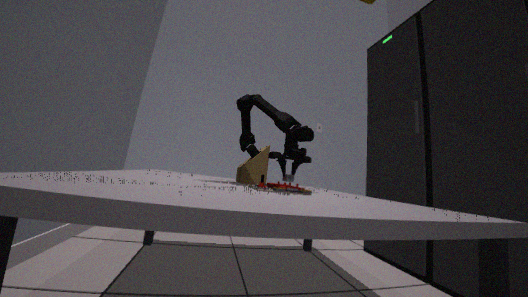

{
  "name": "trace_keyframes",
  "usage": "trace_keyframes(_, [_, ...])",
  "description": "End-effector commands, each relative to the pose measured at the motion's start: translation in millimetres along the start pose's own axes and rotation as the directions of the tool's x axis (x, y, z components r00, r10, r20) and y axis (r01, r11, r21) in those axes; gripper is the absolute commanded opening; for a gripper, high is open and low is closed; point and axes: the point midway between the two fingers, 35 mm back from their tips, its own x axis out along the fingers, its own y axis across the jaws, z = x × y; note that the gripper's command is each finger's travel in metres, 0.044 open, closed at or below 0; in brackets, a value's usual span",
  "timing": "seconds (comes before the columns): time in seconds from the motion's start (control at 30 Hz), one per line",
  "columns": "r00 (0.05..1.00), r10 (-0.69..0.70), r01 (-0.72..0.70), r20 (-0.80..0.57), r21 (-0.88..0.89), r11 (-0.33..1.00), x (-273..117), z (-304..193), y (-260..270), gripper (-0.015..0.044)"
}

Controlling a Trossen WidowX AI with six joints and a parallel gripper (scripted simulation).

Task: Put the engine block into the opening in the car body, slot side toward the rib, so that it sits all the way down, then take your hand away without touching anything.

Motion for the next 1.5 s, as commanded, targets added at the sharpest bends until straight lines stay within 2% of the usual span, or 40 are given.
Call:
trace_keyframes(0.0, [1.0, -0.003, 0.003, 0.002, 0.003, 1.0, -0.2, 0.4, -0.4, 0.0159])
trace_keyframes(1.47, [1.0, -0.004, 0.004, 0.001, -0.004, 1.0, 13.8, -0.2, -0.9, 0.0159])
